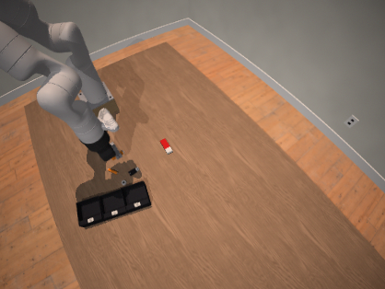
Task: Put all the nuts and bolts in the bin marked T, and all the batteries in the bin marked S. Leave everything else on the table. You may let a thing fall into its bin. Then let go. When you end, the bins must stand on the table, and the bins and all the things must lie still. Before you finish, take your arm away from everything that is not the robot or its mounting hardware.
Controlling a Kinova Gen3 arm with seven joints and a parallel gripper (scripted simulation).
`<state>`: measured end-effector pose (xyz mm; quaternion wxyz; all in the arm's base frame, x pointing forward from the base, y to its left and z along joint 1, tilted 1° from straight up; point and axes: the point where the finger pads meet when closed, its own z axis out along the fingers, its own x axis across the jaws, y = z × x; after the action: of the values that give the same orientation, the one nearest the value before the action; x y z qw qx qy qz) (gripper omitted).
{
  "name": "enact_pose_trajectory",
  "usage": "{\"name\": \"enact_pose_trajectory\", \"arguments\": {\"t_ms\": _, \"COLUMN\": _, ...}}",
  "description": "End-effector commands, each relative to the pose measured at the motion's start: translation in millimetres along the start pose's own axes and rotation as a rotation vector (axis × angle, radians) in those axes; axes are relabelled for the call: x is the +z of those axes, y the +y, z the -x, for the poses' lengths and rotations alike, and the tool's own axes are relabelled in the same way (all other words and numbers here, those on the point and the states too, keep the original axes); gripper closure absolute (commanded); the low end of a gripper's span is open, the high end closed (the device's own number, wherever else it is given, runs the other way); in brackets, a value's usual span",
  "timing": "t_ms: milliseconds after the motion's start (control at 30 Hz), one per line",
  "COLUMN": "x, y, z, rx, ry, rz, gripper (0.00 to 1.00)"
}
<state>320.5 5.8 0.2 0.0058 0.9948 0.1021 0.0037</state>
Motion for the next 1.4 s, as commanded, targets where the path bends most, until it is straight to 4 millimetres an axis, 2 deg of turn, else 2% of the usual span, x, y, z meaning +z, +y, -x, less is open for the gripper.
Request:
{"name": "enact_pose_trajectory", "arguments": {"t_ms": 0, "x": 0.8, "y": 9.7, "z": -4.7, "rx": 0.028, "ry": 0.002, "rz": -0.004, "gripper": 0.69}}
{"name": "enact_pose_trajectory", "arguments": {"t_ms": 500, "x": 0.8, "y": 89.7, "z": -46.1, "rx": 0.028, "ry": 0.002, "rz": -0.003, "gripper": 0.69}}
{"name": "enact_pose_trajectory", "arguments": {"t_ms": 567, "x": 0.8, "y": 89.7, "z": -46.1, "rx": 0.028, "ry": 0.002, "rz": -0.003, "gripper": 0.69}}
{"name": "enact_pose_trajectory", "arguments": {"t_ms": 733, "x": 0.9, "y": 116.4, "z": -59.9, "rx": 0.028, "ry": 0.002, "rz": -0.003, "gripper": 0.69}}
{"name": "enact_pose_trajectory", "arguments": {"t_ms": 933, "x": 0.9, "y": 148.4, "z": -76.5, "rx": 0.316, "ry": 0.002, "rz": -0.003, "gripper": 0.69}}
{"name": "enact_pose_trajectory", "arguments": {"t_ms": 1067, "x": 0.9, "y": 169.7, "z": -87.5, "rx": 0.316, "ry": 0.002, "rz": -0.003, "gripper": 0.69}}
{"name": "enact_pose_trajectory", "arguments": {"t_ms": 1133, "x": 0.9, "y": 169.7, "z": -87.5, "rx": 0.316, "ry": 0.002, "rz": -0.003, "gripper": 0.69}}
{"name": "enact_pose_trajectory", "arguments": {"t_ms": 1267, "x": 0.9, "y": 188.8, "z": -97.4, "rx": 0.316, "ry": 0.002, "rz": -0.003, "gripper": 0.69}}
{"name": "enact_pose_trajectory", "arguments": {"t_ms": 1367, "x": 0.9, "y": 190.1, "z": -98.2, "rx": 0.316, "ry": 0.002, "rz": -0.003, "gripper": 0.69}}
